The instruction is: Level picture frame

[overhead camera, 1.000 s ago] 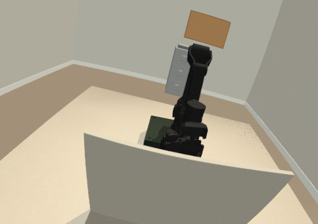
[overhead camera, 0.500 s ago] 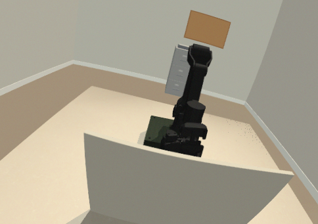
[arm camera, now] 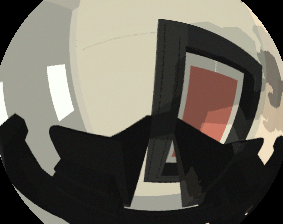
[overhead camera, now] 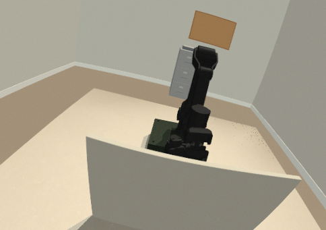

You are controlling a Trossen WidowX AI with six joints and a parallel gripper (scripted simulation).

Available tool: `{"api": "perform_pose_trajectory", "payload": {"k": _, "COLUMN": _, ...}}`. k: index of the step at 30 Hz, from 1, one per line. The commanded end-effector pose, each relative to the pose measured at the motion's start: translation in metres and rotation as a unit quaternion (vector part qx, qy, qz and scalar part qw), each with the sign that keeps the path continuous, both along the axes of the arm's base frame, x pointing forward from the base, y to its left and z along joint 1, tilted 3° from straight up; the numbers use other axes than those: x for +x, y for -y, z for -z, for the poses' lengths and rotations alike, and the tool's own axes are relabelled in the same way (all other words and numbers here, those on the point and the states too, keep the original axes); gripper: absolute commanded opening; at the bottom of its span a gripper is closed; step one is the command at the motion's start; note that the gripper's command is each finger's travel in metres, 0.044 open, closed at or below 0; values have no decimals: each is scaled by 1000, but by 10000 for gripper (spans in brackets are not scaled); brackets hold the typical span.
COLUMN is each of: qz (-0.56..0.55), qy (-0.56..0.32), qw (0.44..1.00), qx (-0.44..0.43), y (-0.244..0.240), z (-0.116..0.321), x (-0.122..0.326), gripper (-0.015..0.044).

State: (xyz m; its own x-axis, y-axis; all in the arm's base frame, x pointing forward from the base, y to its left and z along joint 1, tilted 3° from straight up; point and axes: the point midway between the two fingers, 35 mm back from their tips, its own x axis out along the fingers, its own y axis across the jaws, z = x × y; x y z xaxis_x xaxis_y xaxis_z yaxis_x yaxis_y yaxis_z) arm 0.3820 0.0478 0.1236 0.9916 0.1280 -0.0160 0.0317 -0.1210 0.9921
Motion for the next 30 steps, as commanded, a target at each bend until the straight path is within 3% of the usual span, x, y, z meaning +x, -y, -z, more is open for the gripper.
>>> {"api": "perform_pose_trajectory", "payload": {"k": 1, "qz": 3, "qy": 6, "qw": 1000, "qx": 2, "y": 1, "z": -2, "x": 0, "gripper": 0}}
{"api": "perform_pose_trajectory", "payload": {"k": 30, "qz": 0, "qy": 5, "qw": 999, "qx": -35, "y": -1, "z": 2, "x": 0, "gripper": 0}}
